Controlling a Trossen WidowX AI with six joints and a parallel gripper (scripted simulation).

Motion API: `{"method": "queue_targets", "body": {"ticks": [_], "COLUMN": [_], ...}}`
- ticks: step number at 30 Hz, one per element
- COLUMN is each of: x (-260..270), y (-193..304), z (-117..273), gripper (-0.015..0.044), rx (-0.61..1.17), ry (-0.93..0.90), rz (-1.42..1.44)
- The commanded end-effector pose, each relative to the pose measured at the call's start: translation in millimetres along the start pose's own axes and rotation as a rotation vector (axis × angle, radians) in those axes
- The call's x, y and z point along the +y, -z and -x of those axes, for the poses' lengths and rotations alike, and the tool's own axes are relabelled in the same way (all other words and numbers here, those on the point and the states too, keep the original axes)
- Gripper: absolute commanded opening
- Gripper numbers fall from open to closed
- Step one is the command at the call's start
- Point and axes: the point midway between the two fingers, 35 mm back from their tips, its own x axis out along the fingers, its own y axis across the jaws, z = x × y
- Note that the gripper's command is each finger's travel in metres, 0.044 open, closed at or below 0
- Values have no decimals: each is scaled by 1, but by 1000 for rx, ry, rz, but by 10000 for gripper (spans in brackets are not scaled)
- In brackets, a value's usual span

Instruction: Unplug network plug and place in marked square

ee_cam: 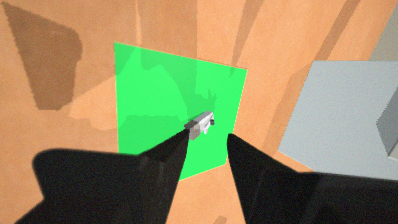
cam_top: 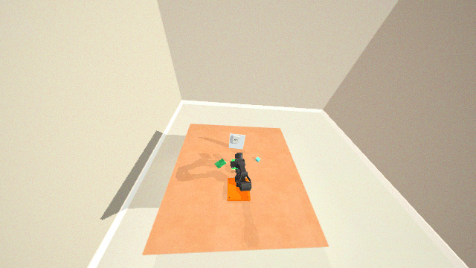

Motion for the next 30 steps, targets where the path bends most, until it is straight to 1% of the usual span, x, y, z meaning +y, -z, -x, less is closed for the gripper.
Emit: {"method": "queue_targets", "body": {"ticks": [1,30], "x": [-4,-2], "y": [0,1], "z": [5,26], "gripper": [156,156], "rx": [-4,-2], "ry": [14,9], "rz": [5,3]}}
